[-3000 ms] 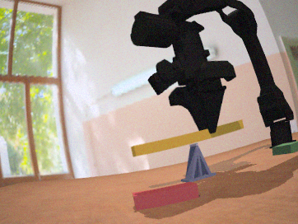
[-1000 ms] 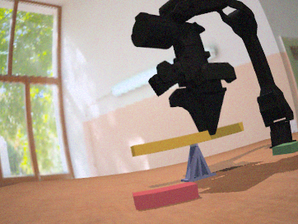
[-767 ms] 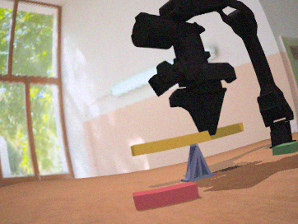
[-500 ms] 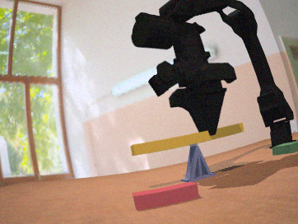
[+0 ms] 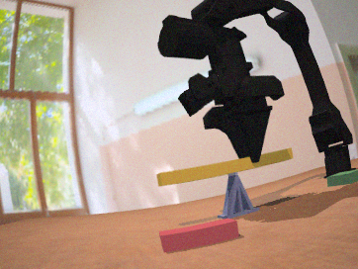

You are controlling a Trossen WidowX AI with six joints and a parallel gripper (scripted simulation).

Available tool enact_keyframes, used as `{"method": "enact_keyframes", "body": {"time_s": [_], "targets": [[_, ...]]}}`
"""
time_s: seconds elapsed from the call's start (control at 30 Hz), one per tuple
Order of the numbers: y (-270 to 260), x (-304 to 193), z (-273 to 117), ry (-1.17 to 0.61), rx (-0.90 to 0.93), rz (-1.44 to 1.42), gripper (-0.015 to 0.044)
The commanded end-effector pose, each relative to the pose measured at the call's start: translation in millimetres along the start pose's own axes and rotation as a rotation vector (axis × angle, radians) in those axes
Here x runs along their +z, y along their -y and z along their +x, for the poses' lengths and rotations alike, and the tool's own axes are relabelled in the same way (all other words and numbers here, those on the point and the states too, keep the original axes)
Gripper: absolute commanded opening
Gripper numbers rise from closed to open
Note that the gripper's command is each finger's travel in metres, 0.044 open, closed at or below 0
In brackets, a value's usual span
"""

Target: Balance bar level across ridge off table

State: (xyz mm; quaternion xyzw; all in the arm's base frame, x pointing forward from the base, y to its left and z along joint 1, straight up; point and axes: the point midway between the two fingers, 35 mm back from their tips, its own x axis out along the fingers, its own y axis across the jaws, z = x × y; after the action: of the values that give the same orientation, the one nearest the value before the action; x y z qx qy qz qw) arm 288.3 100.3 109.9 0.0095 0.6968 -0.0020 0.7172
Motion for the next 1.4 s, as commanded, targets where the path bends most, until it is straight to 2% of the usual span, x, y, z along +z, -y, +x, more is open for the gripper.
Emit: {"method": "enact_keyframes", "body": {"time_s": [0.0,0.8,1.0,1.37], "targets": [[0.0,0.0,0.0,0.0,0.0,0.0,0.0],[0.0,0.0,0.0,0.0,0.0,0.0,0.0],[0.0,0.0,0.0,0.0,0.0,0.0,0.0157],[0.0,0.0,0.0,0.0,0.0,0.0,0.0167]]}}
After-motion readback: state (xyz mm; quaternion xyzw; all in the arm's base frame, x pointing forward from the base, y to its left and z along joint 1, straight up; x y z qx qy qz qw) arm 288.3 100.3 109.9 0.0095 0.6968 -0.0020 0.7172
